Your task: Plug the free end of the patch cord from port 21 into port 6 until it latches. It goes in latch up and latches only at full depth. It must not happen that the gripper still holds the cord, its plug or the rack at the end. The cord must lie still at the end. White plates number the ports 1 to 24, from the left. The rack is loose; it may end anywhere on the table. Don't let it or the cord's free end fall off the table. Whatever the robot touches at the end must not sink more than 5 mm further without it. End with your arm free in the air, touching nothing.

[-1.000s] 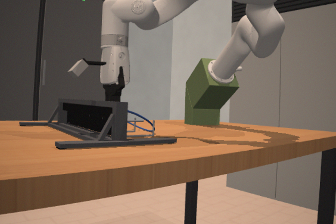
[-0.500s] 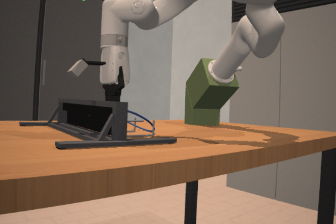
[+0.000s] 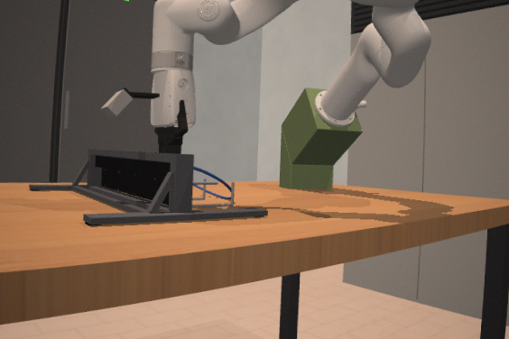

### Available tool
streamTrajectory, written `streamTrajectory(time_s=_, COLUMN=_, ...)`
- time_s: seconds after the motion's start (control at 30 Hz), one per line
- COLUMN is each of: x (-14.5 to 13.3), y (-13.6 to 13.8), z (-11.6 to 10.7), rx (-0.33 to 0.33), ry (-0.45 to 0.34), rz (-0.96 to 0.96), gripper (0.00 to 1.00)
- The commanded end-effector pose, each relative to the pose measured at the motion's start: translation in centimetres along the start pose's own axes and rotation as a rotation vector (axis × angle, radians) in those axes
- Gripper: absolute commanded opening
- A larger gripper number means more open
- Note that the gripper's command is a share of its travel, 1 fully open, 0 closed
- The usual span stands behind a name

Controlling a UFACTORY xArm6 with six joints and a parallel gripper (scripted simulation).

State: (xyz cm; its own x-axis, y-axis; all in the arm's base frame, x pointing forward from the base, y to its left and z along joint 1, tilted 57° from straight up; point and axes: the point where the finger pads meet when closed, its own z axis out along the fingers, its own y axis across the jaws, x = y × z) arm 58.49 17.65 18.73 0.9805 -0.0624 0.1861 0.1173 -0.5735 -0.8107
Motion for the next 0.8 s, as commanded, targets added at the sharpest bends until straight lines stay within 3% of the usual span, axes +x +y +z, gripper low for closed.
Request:
streamTrajectory(time_s=0.0, x=0.09, y=-0.02, z=-0.14, rx=0.0, ry=0.003, rz=-0.001, gripper=0.0)
streamTrajectory(time_s=0.47, x=0.06, y=-0.01, z=-0.12, rx=0.0, ry=0.002, rz=-0.001, gripper=0.0)
streamTrajectory(time_s=0.5, x=0.1, y=-0.02, z=-0.14, rx=0.0, ry=0.003, rz=-0.001, gripper=0.38)
streamTrajectory(time_s=0.77, x=0.07, y=0.0, z=-0.11, rx=0.0, ry=0.002, rz=0.0, gripper=0.38)
